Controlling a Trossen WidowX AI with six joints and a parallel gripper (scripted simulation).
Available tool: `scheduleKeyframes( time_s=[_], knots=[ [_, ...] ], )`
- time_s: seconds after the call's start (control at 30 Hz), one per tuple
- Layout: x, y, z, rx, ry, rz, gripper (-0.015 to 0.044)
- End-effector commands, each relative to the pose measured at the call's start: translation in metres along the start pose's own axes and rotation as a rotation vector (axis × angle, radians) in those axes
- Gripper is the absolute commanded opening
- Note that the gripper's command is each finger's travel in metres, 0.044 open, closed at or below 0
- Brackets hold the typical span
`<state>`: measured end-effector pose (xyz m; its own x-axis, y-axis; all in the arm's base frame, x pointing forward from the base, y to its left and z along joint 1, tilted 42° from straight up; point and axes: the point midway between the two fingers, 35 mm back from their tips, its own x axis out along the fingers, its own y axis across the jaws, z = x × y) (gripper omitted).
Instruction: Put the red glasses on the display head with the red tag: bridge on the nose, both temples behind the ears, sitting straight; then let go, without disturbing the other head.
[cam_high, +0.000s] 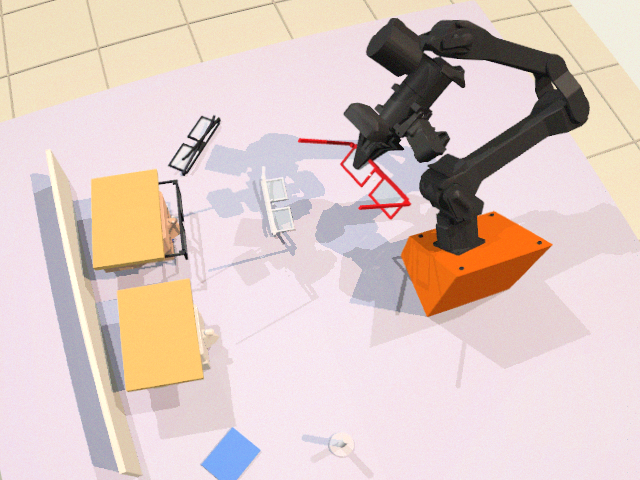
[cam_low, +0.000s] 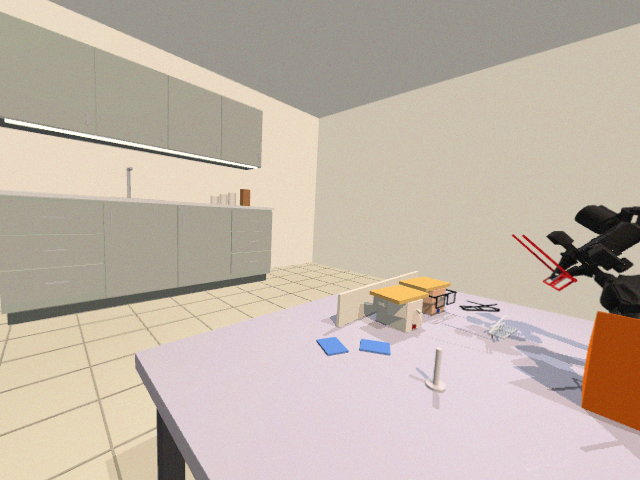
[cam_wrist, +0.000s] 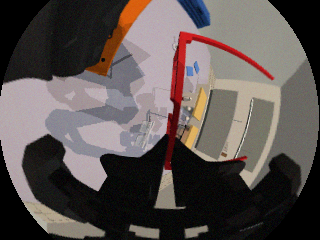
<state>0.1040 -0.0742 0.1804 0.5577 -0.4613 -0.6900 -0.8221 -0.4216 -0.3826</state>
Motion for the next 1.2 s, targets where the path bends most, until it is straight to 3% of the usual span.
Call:
scheduleKeyframes(
  time_s=[0.0,1.17],
  knots=[
    [0.0,-0.001,-0.001,0.006,0.001,-0.003,0.0],
    [0.045,-0.035,-0.003,0.199,-0.086,0.265,0.0]
  ],
)
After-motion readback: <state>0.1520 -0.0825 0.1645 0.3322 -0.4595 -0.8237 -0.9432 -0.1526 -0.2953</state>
